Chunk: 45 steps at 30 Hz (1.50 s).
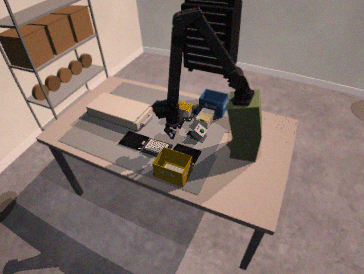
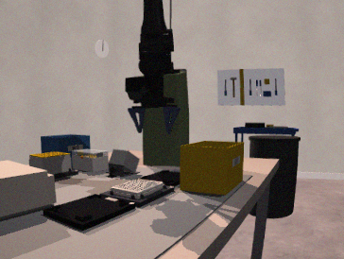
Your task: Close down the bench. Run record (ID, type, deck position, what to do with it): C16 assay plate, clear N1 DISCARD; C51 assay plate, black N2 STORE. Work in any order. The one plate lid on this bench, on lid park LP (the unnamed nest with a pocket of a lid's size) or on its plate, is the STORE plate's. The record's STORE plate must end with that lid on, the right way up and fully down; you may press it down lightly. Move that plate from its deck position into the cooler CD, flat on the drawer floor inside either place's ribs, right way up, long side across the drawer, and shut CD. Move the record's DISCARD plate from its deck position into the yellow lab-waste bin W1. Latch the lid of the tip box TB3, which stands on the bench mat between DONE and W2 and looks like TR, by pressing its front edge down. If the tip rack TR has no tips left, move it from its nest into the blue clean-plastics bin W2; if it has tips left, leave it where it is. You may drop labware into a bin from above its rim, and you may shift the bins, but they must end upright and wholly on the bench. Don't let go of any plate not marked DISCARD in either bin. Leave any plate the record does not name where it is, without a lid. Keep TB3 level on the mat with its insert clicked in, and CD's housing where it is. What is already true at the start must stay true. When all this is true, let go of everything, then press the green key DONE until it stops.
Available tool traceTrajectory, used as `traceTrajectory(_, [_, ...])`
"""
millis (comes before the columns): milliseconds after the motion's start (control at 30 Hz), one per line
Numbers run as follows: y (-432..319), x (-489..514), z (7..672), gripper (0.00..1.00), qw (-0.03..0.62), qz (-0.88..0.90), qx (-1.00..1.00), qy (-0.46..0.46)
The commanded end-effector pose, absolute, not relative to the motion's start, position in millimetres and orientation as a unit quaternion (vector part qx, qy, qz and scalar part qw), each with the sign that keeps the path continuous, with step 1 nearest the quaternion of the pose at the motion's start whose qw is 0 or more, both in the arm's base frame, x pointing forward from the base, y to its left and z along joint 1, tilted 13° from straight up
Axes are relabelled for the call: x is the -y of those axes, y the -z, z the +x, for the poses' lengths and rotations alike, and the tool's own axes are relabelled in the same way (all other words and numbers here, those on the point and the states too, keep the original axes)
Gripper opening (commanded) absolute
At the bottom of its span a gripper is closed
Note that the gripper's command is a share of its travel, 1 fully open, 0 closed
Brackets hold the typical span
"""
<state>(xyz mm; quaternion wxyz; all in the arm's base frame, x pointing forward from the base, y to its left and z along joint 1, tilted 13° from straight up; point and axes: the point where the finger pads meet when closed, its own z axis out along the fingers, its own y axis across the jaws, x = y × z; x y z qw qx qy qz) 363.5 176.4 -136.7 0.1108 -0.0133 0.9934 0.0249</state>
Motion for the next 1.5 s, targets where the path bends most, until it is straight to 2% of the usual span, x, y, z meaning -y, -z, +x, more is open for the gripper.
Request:
traceTrajectory(0, [129.3, -162.0, 375.1, 1.0, 0.123, -0.019, -0.992, -0.028])
traceTrajectory(1467, [118.0, -17.2, 433.6, 1.0, 0.121, -0.019, -0.992, -0.023])
